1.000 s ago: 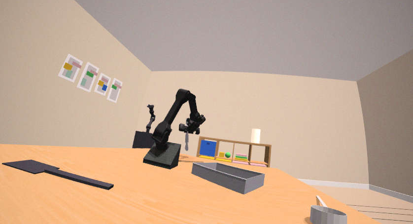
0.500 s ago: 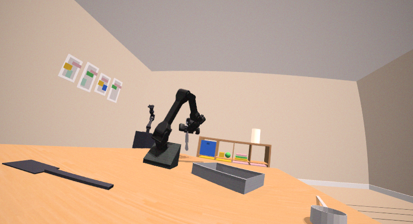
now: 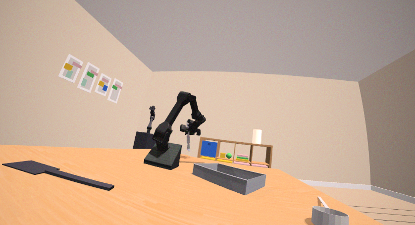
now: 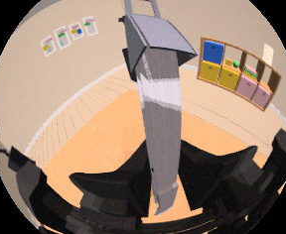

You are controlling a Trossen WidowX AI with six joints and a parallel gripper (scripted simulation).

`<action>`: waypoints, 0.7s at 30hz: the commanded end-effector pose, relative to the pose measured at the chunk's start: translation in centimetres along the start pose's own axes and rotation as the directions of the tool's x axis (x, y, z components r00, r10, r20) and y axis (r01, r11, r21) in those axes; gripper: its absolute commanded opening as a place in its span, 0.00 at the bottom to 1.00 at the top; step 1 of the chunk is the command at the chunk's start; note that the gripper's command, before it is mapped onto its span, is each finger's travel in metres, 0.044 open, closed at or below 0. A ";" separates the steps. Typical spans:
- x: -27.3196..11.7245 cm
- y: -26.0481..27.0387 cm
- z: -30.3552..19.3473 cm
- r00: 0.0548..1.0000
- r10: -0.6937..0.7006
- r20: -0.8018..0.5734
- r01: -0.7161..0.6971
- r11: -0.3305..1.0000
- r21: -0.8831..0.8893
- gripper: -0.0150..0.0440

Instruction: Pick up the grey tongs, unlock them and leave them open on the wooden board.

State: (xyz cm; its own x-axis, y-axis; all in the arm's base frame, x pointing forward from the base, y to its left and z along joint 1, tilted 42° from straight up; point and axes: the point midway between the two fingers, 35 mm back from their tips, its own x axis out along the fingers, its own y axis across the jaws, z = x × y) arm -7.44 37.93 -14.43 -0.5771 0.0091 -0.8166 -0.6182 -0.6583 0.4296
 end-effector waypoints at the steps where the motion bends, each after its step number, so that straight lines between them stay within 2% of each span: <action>1: 0.7 -0.3 0.0 0.998 0.001 -0.058 -0.001 1.000 0.008 0.00; 21: 3.0 -0.7 -0.5 0.939 0.007 -0.345 0.005 0.999 0.034 0.00</action>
State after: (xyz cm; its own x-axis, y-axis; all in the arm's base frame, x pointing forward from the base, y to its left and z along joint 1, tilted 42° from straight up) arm -8.28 38.10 -16.95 -0.3953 -0.2205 -0.8917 -0.6342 -0.6368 0.4386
